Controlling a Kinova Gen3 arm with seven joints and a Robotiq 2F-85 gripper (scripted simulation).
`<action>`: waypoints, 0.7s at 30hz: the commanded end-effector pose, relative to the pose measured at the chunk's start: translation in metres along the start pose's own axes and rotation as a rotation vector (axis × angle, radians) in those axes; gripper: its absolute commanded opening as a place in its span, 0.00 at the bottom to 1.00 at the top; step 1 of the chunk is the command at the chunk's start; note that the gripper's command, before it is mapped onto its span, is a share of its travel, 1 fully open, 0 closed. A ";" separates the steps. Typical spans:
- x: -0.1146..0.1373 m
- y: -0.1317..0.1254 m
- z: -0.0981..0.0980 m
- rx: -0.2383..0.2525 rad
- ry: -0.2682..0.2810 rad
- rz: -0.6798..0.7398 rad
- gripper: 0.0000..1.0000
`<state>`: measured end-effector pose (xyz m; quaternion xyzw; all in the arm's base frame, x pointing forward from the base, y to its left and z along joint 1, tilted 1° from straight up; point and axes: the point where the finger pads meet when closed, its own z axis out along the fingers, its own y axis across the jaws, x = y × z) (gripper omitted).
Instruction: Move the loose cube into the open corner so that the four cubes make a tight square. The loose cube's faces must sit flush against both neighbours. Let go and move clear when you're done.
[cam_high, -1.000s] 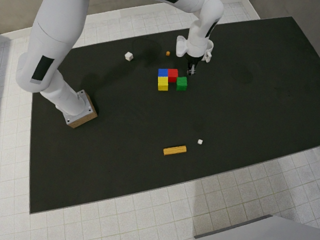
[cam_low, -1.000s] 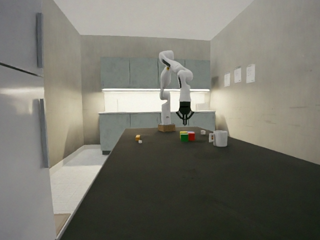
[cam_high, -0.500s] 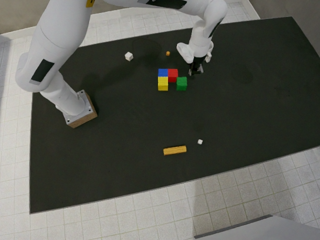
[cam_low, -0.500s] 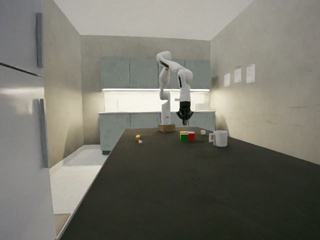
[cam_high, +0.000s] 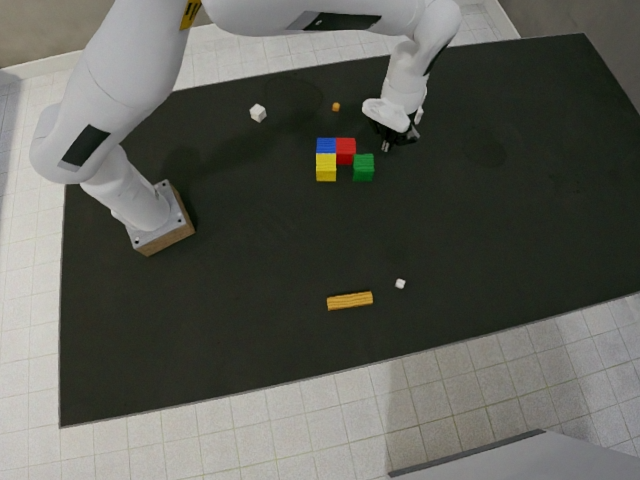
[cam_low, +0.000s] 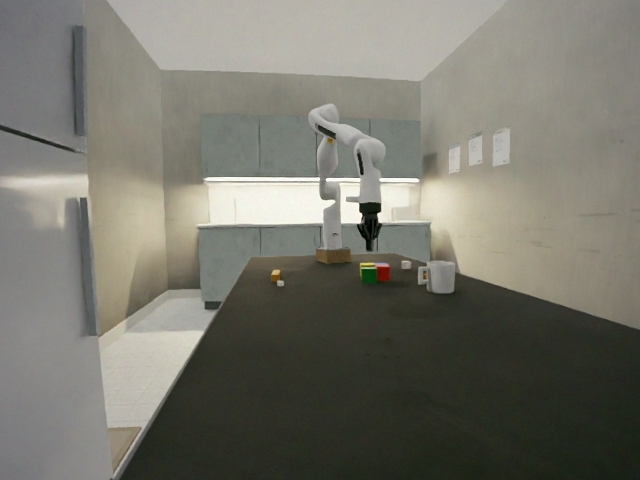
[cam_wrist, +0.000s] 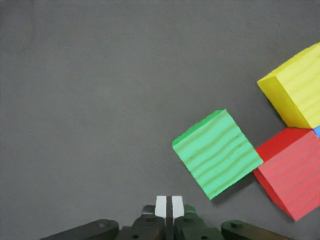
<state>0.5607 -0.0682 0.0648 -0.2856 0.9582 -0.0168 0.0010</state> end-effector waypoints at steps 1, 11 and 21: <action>0.002 -0.003 0.001 -0.006 0.006 -0.090 0.10; -0.001 -0.007 0.001 -0.007 0.005 -0.346 0.10; -0.002 -0.009 0.001 -0.007 0.004 -0.486 0.10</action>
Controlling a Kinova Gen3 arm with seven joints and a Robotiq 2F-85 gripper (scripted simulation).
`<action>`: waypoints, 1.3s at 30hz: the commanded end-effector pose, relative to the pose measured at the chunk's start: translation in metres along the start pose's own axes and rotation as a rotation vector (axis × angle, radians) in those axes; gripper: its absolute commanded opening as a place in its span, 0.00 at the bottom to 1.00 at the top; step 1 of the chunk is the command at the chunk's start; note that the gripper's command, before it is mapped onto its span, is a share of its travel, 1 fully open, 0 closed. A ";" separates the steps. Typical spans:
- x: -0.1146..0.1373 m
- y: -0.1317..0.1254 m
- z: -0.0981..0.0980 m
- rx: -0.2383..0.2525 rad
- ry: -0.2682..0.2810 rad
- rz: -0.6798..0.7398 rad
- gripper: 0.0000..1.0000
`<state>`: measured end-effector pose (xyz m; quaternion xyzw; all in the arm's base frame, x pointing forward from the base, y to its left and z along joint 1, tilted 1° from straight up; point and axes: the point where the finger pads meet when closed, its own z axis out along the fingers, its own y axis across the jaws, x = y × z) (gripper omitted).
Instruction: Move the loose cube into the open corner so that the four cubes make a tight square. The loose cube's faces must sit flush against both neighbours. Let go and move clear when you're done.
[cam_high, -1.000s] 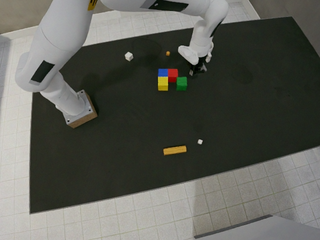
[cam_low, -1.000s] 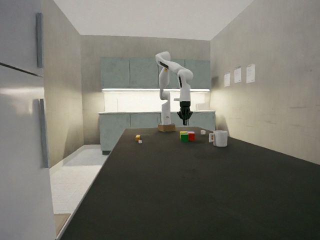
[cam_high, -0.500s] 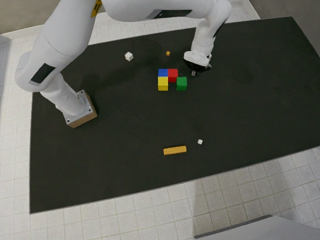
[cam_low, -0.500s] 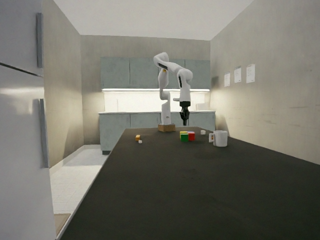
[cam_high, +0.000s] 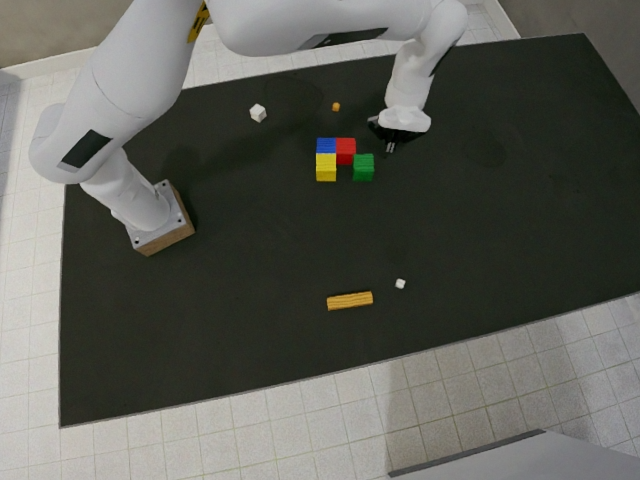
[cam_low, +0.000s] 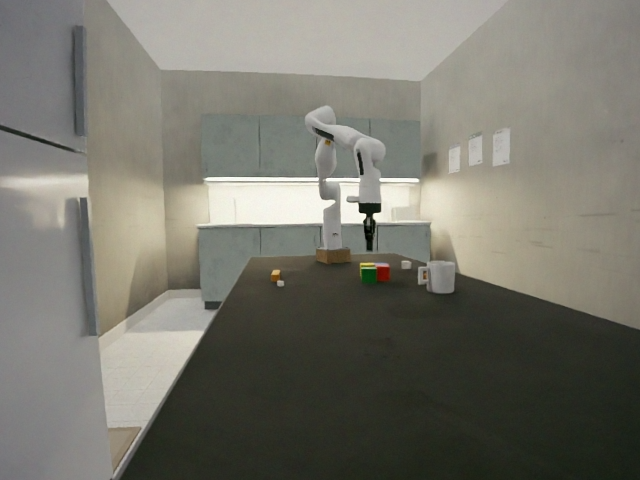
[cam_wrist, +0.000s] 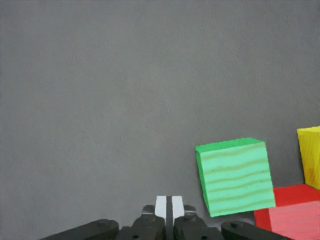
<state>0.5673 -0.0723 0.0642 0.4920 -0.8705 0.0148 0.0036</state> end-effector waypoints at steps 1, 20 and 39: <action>0.002 -0.001 0.000 -0.004 0.003 -0.050 0.10; 0.002 -0.003 0.000 -0.004 0.003 -0.147 0.10; 0.002 -0.002 0.003 -0.006 0.004 -0.152 0.10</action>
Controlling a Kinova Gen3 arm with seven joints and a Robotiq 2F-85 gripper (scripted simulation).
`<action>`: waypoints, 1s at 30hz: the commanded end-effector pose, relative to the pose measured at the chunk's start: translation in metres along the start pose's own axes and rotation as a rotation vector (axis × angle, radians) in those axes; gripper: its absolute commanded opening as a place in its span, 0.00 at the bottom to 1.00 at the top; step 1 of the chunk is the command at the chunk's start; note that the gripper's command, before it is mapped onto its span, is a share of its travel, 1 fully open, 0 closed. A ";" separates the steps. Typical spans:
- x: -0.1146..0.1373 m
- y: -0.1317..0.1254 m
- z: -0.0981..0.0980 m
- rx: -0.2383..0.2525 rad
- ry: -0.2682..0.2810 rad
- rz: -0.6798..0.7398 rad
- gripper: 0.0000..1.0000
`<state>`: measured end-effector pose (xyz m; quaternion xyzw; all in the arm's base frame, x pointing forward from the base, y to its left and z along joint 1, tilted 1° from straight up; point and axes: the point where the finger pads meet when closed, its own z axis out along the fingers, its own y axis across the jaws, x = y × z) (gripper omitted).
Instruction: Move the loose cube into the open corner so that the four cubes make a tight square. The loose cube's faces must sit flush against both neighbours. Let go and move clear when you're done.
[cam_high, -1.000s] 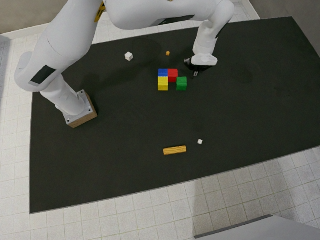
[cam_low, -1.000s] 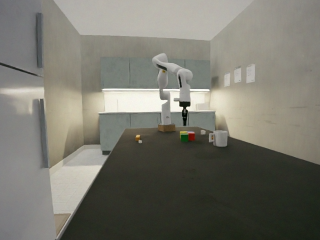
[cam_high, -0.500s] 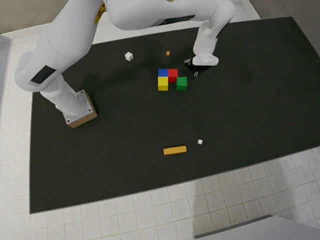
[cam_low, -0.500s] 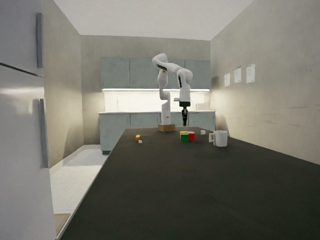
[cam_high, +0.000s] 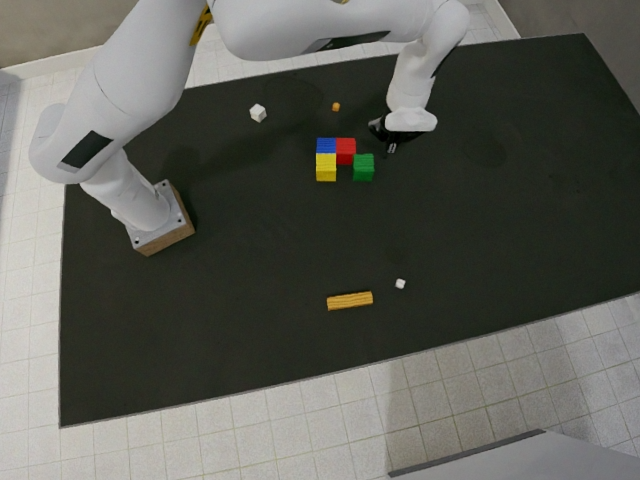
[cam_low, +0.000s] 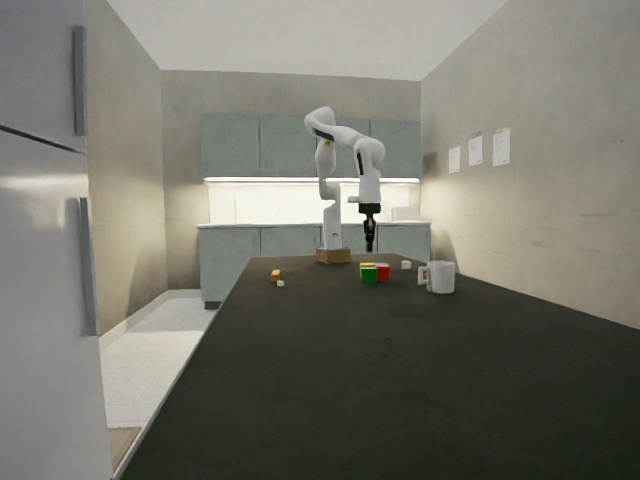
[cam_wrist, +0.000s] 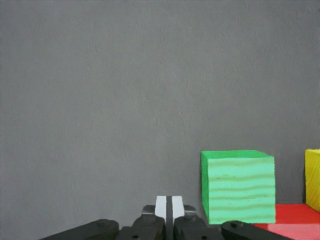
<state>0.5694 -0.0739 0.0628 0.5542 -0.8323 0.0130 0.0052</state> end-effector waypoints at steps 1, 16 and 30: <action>0.001 0.001 0.003 -0.004 0.004 -0.007 0.10; 0.002 0.002 0.026 -0.006 0.005 -0.009 0.10; 0.001 0.001 0.059 -0.005 0.004 -0.008 0.10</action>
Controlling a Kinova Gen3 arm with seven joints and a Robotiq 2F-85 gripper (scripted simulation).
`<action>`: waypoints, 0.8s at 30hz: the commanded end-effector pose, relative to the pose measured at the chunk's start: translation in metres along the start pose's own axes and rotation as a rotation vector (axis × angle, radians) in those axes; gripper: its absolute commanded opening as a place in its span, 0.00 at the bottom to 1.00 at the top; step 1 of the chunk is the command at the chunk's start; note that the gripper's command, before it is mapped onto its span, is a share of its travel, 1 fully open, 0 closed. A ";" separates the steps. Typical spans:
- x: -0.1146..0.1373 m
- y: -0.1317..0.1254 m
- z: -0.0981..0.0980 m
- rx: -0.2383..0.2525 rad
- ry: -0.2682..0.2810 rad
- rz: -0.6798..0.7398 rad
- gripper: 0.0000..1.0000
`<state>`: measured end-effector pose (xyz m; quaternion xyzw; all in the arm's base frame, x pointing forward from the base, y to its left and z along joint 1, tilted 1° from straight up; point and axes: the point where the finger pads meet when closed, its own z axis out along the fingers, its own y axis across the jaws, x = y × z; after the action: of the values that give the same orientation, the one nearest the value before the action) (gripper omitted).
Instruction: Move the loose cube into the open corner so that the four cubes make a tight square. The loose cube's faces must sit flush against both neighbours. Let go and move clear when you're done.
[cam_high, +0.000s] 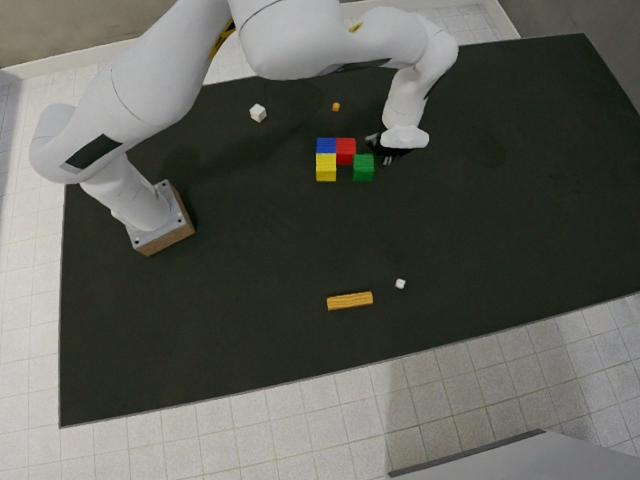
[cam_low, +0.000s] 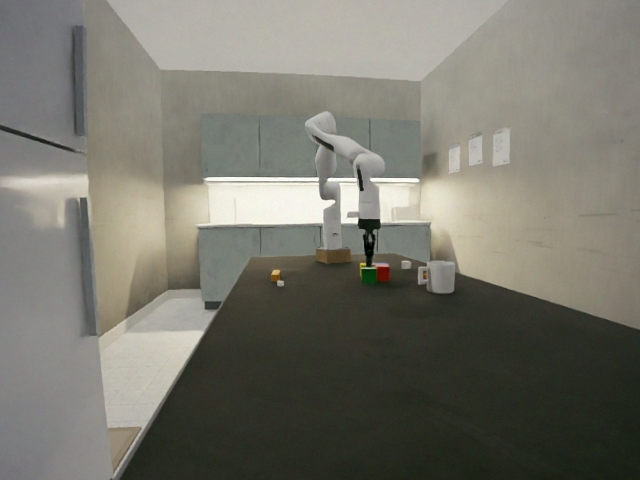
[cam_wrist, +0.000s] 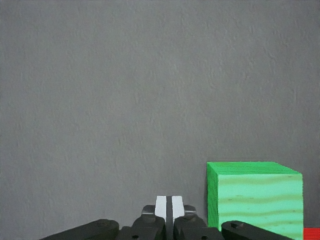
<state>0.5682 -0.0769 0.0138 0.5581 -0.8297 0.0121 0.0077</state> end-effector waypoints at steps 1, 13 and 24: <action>-0.001 0.000 0.013 -0.001 0.001 0.002 0.10; -0.001 0.000 0.036 0.000 0.001 0.002 0.10; -0.001 -0.001 0.044 0.000 0.001 0.002 0.10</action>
<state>0.5677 -0.0773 -0.0281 0.5580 -0.8297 0.0100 0.0090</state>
